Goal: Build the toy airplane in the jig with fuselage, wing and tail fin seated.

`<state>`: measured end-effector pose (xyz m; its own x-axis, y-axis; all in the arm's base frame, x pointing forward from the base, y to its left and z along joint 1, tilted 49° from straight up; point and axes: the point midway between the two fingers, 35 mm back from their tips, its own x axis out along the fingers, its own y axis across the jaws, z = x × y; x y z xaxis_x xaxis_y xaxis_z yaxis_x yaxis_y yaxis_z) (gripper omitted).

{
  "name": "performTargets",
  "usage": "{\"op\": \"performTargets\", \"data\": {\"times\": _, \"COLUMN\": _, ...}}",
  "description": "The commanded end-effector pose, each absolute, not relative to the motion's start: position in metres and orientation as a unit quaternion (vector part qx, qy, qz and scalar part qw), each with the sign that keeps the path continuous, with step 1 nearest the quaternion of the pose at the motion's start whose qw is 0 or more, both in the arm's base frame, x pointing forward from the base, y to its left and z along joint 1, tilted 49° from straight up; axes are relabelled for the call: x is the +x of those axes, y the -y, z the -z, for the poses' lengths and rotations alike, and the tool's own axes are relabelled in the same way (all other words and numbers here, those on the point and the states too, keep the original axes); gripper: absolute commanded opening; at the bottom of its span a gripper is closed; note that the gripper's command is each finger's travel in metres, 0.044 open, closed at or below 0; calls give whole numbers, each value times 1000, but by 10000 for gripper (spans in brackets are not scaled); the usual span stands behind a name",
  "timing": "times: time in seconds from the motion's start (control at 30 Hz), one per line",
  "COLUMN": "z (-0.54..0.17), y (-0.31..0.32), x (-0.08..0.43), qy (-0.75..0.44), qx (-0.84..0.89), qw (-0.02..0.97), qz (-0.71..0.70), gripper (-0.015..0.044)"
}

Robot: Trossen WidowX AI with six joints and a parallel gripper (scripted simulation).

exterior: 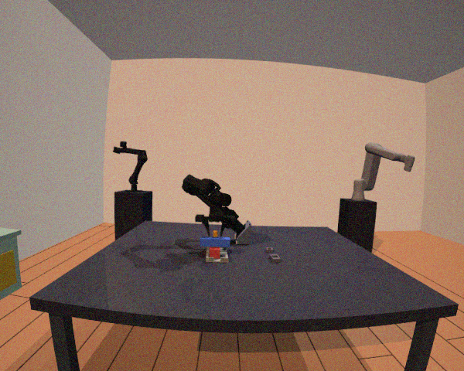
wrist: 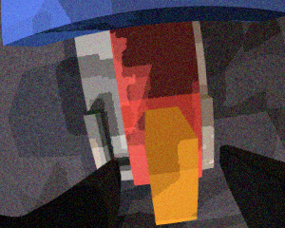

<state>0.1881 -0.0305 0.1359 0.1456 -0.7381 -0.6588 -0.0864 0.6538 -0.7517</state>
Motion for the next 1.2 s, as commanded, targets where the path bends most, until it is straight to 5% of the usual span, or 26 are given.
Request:
{"op": "performTargets", "data": {"times": 0.0, "z": -155, "y": 8, "x": 185, "qy": -597, "qx": -336, "qw": 694, "qz": 220, "gripper": 260}}
{"op": "performTargets", "data": {"times": 1.17, "z": -169, "y": -5, "x": 181, "qy": -593, "qx": -337, "qw": 701, "qz": 209, "gripper": 260}}
